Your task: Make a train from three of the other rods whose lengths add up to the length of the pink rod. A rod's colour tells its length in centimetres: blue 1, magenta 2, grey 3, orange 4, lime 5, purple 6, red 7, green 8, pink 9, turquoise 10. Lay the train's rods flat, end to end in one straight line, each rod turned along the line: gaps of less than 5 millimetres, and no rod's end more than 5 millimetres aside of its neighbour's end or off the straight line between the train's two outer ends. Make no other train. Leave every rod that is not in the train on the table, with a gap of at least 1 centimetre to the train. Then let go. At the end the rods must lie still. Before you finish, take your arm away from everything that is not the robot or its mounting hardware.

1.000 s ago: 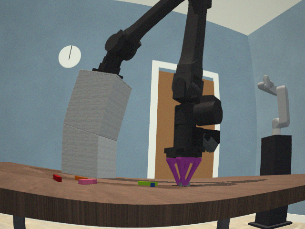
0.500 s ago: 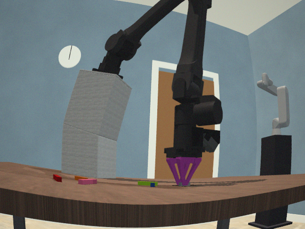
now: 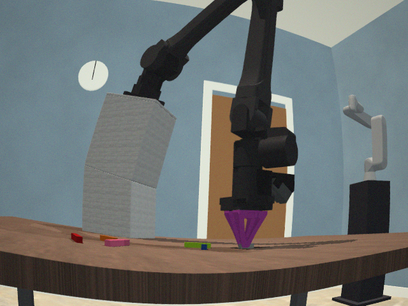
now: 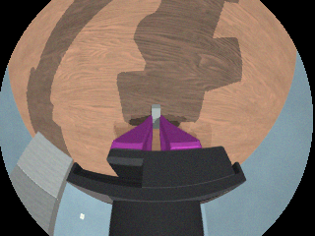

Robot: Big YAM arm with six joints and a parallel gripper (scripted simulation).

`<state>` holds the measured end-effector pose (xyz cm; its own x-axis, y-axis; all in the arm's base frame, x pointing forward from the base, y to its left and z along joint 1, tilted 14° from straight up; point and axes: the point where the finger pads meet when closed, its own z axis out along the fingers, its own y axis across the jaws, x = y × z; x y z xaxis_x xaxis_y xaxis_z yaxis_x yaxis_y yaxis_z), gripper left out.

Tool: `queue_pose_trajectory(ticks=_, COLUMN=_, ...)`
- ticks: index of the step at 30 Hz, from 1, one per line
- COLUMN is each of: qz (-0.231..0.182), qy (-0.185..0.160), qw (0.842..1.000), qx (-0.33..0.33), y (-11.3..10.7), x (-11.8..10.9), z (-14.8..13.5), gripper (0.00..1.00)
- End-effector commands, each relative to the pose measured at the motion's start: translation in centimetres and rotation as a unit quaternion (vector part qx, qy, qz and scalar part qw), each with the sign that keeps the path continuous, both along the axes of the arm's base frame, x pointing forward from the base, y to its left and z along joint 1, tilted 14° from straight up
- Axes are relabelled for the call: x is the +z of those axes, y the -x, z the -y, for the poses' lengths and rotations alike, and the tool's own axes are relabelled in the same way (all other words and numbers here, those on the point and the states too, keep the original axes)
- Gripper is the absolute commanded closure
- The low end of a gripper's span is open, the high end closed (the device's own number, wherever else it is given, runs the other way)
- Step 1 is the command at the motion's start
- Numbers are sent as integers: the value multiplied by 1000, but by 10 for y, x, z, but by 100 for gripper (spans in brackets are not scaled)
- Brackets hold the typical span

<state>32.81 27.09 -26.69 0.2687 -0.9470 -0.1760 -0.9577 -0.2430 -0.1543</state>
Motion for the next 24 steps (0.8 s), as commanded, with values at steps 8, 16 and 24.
queue_pose_trajectory(ticks=8, qz=3, qy=-4, qw=1000, qx=-1, y=0, x=-3, z=-3, gripper=95)
queue_pose_trajectory(ticks=16, qz=3, qy=-4, qw=1000, qx=-1, y=0, x=-3, z=-3, gripper=95)
queue_pose_trajectory(ticks=24, qz=11, qy=-10, qw=1000, qx=-2, y=-6, x=10, z=-6, gripper=95)
